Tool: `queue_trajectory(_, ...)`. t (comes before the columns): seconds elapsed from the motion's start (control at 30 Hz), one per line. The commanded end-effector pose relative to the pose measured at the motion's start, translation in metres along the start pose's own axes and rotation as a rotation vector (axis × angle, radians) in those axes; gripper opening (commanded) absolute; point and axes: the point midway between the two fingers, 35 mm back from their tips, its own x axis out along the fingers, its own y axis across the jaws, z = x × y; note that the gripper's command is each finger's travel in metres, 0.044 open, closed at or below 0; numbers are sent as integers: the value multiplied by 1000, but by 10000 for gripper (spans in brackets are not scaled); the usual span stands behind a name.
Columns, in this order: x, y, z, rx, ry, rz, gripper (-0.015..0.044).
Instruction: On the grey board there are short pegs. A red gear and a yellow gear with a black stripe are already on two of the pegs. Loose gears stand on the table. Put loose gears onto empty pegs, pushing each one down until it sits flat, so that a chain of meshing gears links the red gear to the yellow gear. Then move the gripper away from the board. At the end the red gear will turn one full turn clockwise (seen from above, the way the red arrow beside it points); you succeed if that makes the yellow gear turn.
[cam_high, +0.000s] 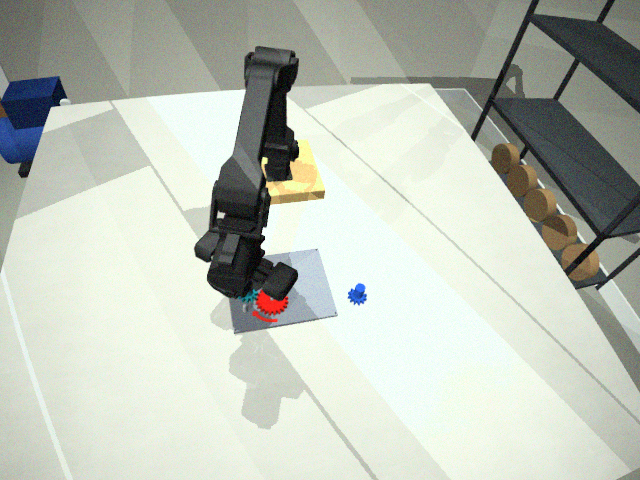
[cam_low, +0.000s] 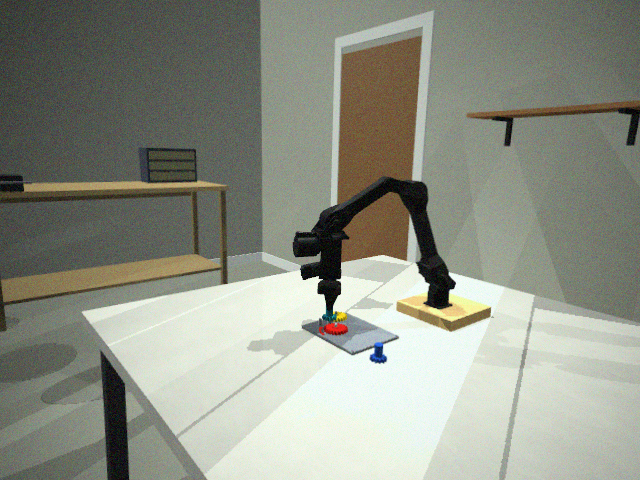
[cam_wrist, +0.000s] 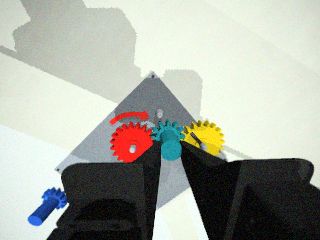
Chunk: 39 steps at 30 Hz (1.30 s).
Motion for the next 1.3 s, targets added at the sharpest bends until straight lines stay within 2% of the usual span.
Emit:
queue_trajectory(0.0, 6, 0, -2, -98, 4, -1, 0)
queue_trajectory(0.37, 9, -1, 0, -389, 4, 0, 0)
queue_trajectory(0.5, 9, 0, 0, -397, 4, 0, 0)
queue_trajectory(1.27, 11, 0, 0, 108, 4, -1, 0)
